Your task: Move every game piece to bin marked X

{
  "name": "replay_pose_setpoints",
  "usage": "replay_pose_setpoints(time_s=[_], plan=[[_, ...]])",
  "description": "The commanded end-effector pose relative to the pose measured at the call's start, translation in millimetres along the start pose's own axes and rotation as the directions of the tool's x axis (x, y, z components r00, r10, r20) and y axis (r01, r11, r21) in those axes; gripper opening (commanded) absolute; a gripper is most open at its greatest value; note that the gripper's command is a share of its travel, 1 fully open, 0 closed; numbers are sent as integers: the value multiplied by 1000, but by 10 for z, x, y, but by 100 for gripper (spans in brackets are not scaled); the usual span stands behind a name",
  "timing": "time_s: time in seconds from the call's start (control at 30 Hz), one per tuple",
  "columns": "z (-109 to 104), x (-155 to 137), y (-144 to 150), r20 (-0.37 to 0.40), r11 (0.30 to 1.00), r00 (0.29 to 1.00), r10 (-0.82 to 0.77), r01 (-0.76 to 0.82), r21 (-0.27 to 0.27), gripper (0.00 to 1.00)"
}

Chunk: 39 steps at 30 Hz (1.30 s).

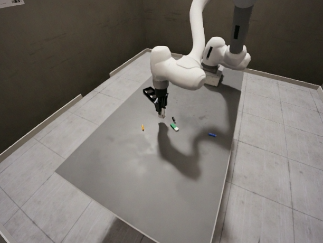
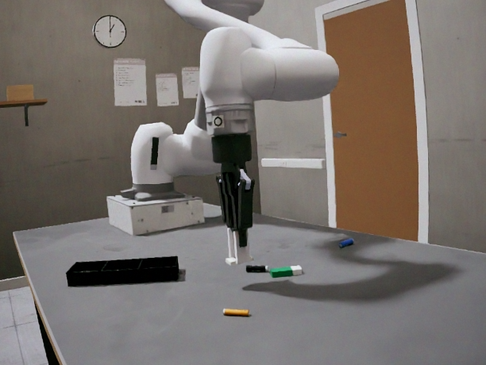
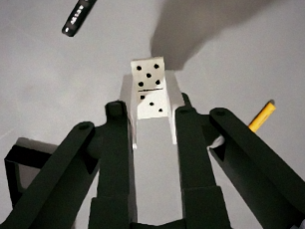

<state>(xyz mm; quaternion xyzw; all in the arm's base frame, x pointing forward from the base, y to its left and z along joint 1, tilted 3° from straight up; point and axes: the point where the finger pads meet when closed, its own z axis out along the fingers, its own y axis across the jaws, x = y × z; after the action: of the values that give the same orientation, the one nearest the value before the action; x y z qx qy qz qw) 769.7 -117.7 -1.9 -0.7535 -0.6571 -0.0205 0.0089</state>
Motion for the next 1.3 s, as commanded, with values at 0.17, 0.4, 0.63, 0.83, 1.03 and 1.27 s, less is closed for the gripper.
replay_pose_setpoints(time_s=[0.17, 0.4, 0.63, 0.83, 1.03, 1.27], plan=[[-11, -300, -275, 0, 1000, 1000, 0, 0, -2, 21], [-10, -563, -522, 0, 1000, 1000, 0, 0, -2, 21], [-9, -869, -810, 0, 1000, 1000, 0, 0, -2, 21], [-9, -1044, -974, 0, 1000, 1000, 0, 0, -2, 21], [-8, -1307, -1221, 0, 1000, 1000, 0, 0, -2, 21], [-8, -1613, -1509, -1, 989, 989, 149, -149, -2, 21]])
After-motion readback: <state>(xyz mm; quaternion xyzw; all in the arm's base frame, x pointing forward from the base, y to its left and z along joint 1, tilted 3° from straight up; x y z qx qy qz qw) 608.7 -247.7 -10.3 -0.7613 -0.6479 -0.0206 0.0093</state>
